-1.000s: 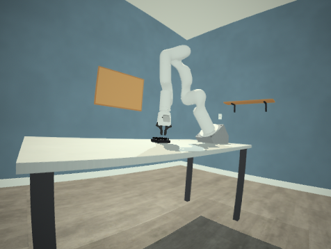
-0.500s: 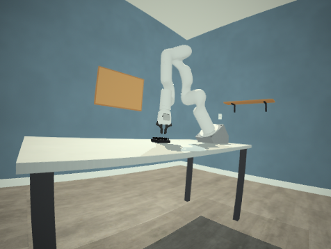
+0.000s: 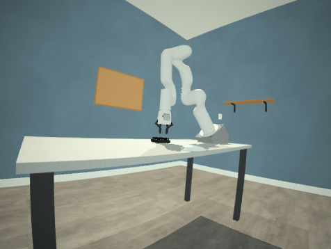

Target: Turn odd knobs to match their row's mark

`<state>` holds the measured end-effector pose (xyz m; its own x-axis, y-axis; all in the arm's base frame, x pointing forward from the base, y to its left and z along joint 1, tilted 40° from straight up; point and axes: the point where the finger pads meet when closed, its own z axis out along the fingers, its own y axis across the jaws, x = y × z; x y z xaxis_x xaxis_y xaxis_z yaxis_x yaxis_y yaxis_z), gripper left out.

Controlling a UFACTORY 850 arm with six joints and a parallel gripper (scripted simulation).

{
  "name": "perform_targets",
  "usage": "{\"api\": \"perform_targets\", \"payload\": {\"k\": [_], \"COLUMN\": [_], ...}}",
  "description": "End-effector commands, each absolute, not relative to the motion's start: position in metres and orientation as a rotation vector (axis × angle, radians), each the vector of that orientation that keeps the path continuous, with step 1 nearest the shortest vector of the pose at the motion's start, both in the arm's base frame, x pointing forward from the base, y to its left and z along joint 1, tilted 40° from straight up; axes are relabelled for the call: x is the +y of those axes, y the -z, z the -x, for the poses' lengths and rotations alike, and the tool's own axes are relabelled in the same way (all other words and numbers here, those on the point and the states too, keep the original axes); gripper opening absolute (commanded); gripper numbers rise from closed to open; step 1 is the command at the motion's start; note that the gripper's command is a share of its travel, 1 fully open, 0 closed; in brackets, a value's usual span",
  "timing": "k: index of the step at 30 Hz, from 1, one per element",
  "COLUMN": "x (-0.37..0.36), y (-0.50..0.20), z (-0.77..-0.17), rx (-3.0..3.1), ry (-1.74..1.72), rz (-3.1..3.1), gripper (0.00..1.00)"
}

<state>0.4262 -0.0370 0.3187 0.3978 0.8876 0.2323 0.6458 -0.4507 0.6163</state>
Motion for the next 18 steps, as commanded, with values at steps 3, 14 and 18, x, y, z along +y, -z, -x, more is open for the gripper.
{"api": "perform_targets", "payload": {"k": [3,14,18], "x": [-0.0368,-0.0364,-0.0361], "y": [-0.3199,-0.3232,-0.3253], "z": [-0.4263,-0.4236,-0.4219], "rx": [1.315,1.315,1.314], "ry": [-0.726,-0.726,-0.726], "rz": [-2.242,-2.242,-2.242], "gripper": [1.0,1.0,1.0]}}
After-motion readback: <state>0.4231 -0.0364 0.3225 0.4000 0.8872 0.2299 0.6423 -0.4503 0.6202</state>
